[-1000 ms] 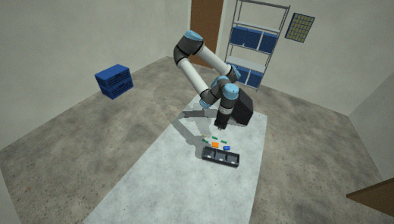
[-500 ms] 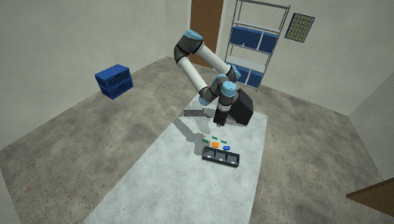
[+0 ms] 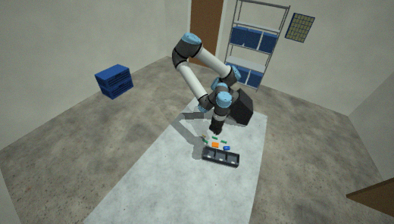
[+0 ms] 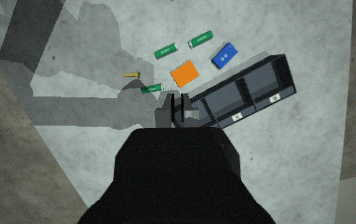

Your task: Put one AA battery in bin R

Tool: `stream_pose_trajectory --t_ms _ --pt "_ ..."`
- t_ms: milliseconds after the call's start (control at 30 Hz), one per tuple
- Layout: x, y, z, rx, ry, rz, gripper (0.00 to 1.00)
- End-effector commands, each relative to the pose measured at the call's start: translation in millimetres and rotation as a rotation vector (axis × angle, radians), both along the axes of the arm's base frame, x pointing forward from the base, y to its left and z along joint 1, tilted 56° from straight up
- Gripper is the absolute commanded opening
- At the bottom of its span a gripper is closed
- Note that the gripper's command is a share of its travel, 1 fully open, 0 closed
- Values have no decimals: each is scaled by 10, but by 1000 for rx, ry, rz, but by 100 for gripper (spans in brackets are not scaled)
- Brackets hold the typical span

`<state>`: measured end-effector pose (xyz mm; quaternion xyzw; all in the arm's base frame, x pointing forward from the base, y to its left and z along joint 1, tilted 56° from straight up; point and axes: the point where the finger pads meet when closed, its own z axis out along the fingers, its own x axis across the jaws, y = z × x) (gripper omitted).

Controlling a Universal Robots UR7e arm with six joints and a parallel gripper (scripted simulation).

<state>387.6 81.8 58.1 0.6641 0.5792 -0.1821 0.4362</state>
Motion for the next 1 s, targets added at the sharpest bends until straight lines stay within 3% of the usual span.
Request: stream_pose_trajectory --t_ms 0,33,67,367,533,600,633,967 --pt "375 -125 -169 37 -105 -66 31" --pt "375 -125 -169 37 -105 -66 31" --pt "447 -154 -198 58 -169 -113 31" --pt "1070 -395 -450 120 -353 -250 31" --pt "1070 -396 -450 158 -461 -329 31" --pt "1070 -396 -450 158 -461 -329 31" --pt "1070 -396 -450 181 -524 -372 31" --pt "1070 -396 -451 257 -729 -508 31"
